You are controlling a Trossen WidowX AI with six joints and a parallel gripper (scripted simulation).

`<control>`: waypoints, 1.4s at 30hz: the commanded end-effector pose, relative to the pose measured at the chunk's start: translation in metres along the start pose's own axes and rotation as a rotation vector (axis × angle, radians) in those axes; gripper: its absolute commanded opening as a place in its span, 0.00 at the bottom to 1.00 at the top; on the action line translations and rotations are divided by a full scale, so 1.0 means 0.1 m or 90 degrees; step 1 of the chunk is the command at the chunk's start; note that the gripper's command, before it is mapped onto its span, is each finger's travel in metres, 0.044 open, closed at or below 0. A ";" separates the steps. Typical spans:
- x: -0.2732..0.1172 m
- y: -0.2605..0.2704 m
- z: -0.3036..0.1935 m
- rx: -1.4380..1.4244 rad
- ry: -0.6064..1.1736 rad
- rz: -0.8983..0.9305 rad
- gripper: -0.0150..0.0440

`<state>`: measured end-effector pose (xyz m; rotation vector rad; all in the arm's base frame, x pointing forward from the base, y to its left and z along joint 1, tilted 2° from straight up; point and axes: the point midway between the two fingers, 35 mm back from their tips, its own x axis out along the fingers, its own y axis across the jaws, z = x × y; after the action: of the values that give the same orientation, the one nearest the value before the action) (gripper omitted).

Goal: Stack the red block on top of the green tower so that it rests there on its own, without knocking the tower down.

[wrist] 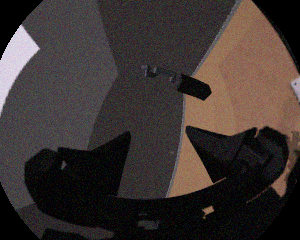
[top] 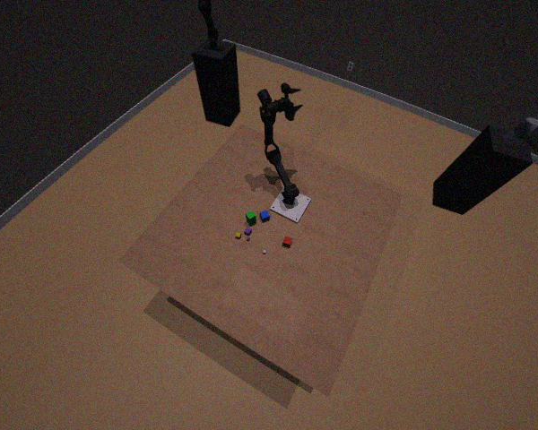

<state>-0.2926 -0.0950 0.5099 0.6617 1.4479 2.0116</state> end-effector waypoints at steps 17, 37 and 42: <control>0.00 0.03 2.45 0.057 -0.305 0.054 1.00; -1.13 -1.73 4.79 0.146 -0.706 -0.268 1.00; -1.42 -2.19 4.97 0.174 -0.739 -0.373 1.00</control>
<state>0.1504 0.1946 0.4699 1.1695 0.9783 0.8244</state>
